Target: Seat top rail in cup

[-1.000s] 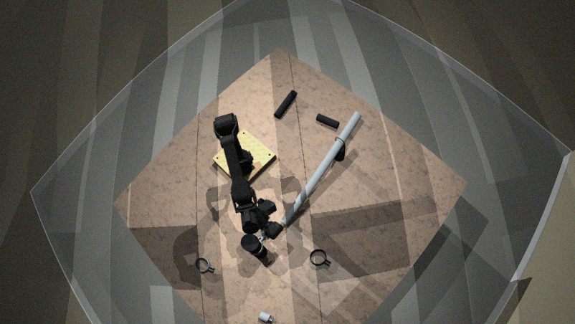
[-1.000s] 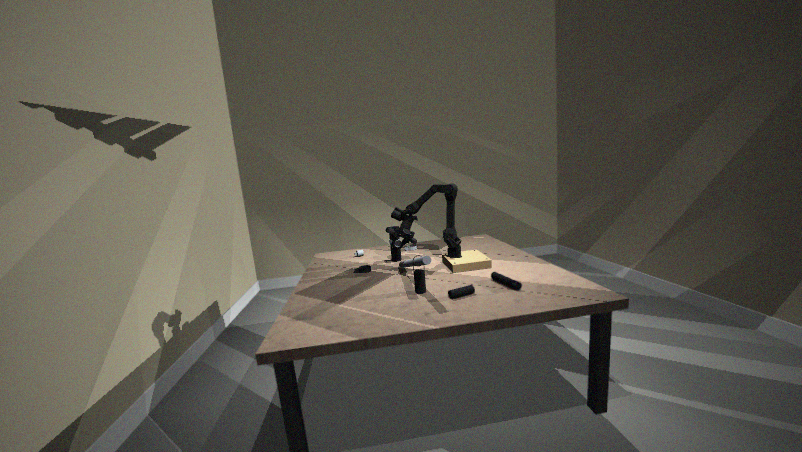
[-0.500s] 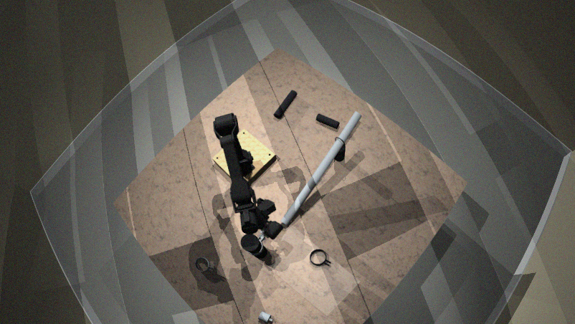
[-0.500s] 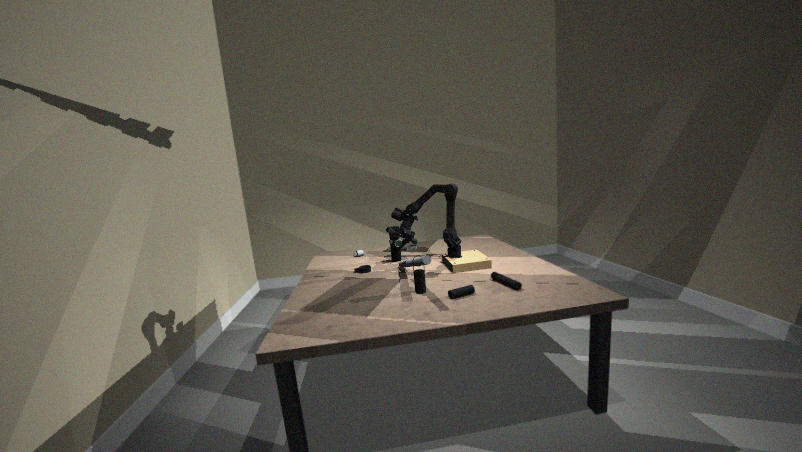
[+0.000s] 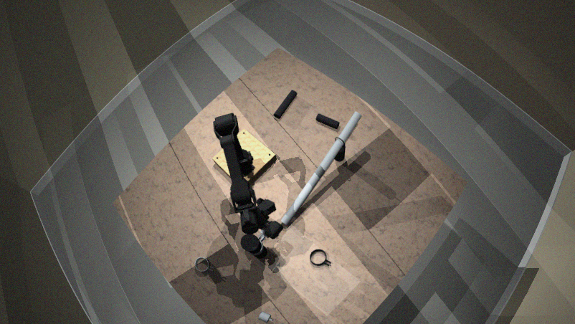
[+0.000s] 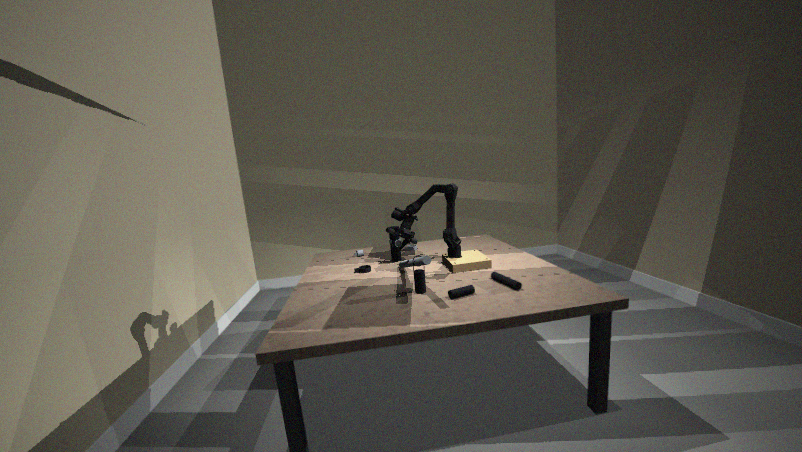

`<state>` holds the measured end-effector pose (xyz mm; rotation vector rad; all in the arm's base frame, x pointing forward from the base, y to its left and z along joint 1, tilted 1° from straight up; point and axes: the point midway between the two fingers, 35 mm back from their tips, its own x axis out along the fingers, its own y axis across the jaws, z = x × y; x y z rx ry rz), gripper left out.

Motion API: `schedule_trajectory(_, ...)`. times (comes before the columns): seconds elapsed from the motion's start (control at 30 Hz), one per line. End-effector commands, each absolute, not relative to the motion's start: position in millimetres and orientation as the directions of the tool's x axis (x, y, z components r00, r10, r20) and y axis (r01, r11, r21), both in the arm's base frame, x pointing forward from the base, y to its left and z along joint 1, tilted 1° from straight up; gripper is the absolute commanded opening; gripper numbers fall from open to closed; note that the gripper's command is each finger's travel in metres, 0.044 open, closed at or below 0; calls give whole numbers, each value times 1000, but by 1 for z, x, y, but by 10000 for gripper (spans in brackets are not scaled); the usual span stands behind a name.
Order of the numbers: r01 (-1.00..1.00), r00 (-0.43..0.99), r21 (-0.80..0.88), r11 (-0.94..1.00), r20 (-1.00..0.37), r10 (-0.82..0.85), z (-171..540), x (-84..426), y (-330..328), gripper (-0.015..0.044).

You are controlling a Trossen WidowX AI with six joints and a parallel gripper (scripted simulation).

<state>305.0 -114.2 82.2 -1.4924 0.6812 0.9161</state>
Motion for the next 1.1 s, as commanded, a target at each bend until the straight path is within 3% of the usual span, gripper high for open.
schedule_trajectory(0.0, -841, 518, -526, -129, -851, 88, 86, 305, -111, 315)
schedule_trajectory(0.17, -842, 518, -525, -123, -851, 86, 102, 303, -96, 440)
schedule_trajectory(0.5, -843, 518, -526, -109, -850, 91, 119, 299, -75, 440)
schedule_trajectory(0.77, -801, 508, -429, 418, -857, 94, 153, 297, -32, 440)
schedule_trajectory(1.07, -427, 509, -152, 891, -855, 98, 194, 278, 17, 440)
